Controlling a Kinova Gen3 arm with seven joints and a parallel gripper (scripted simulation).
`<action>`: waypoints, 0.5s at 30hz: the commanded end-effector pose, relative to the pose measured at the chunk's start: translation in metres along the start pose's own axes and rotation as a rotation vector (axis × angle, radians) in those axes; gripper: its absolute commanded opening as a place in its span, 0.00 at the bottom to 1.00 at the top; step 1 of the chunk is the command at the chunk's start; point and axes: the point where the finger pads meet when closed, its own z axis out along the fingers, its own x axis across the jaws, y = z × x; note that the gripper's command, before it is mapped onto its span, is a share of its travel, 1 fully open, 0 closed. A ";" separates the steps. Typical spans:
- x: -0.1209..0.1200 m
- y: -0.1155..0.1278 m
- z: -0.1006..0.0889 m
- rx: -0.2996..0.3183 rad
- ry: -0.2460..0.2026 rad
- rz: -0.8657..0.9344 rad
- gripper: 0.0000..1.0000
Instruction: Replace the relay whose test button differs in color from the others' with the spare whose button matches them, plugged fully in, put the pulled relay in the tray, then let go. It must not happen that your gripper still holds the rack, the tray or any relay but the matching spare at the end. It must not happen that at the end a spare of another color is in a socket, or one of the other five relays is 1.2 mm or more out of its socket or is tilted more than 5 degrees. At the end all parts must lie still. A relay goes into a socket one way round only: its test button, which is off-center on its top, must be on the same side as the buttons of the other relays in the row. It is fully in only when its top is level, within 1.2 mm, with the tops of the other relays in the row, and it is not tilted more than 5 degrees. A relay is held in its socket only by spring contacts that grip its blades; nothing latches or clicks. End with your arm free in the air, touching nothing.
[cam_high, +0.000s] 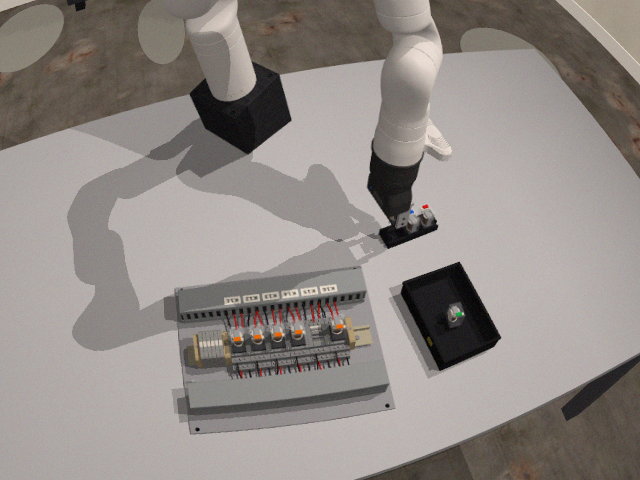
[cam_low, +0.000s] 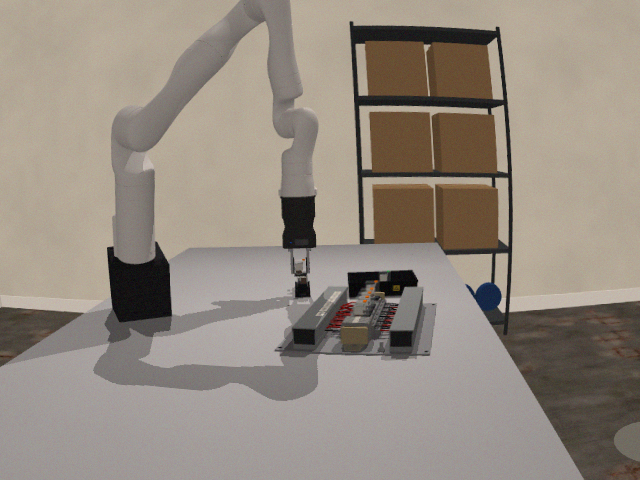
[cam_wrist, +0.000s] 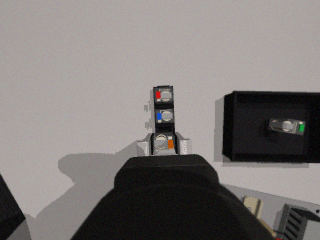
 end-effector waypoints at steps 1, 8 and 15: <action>0.002 -0.002 -0.006 0.005 0.005 0.000 0.00; 0.002 -0.002 -0.015 0.007 0.007 0.000 0.00; 0.001 -0.001 -0.021 0.004 0.005 0.000 0.00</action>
